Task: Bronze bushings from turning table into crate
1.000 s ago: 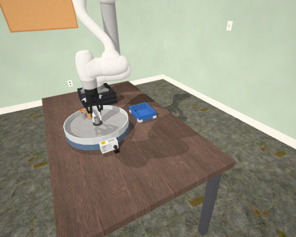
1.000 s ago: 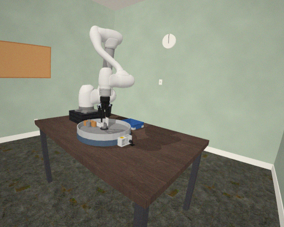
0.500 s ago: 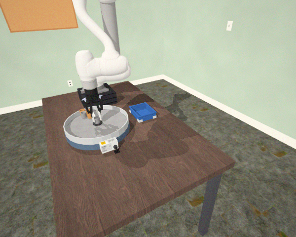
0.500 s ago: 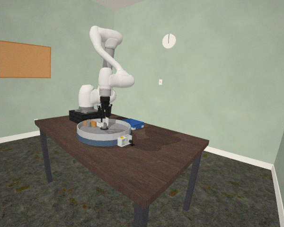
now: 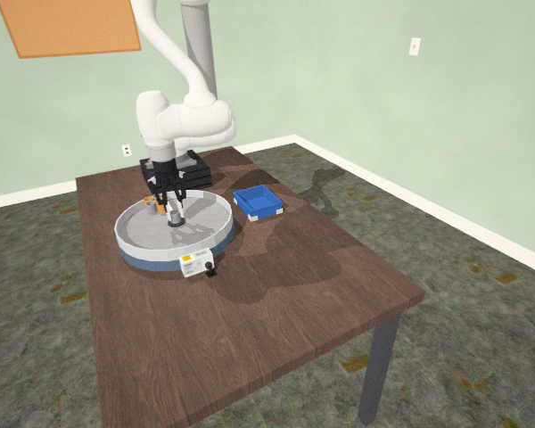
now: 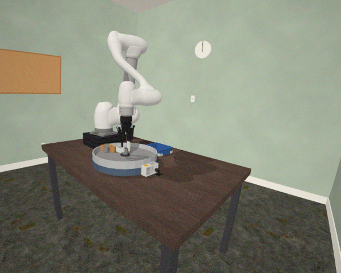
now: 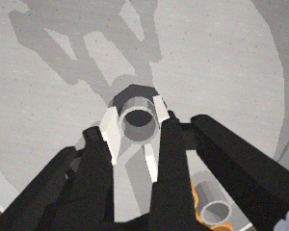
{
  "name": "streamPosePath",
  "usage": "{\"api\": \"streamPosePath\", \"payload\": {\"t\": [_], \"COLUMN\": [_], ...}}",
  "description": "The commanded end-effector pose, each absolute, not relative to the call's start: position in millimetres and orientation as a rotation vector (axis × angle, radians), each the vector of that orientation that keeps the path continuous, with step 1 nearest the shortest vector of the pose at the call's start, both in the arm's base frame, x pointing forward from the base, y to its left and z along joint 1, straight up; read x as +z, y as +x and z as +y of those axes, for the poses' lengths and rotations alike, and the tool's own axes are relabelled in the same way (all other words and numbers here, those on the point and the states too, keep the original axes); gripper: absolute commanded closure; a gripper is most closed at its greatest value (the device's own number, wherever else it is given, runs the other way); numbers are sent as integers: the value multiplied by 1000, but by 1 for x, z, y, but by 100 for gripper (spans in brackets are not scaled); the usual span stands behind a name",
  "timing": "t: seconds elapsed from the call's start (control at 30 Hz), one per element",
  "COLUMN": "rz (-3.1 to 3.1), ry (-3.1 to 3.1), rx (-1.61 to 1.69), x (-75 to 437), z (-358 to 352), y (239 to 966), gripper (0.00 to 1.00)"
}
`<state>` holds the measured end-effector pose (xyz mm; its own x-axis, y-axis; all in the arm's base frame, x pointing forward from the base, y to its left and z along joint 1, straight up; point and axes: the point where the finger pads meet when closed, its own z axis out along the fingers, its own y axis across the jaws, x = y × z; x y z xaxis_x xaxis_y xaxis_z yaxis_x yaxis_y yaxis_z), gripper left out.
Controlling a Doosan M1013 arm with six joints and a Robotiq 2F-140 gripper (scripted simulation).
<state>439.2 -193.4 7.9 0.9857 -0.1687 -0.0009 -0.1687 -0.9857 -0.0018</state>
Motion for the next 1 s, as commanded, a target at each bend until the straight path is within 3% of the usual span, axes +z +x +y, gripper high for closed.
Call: {"api": "streamPosePath", "payload": {"t": [0.0, 0.03, 0.97], "rz": [266, 266, 266], "ry": [-3128, -3128, -3128], "rx": [1, 1, 1], "x": [8, 8, 8], "z": [-193, -193, -193], "y": [439, 439, 439], "gripper": [100, 72, 72]}}
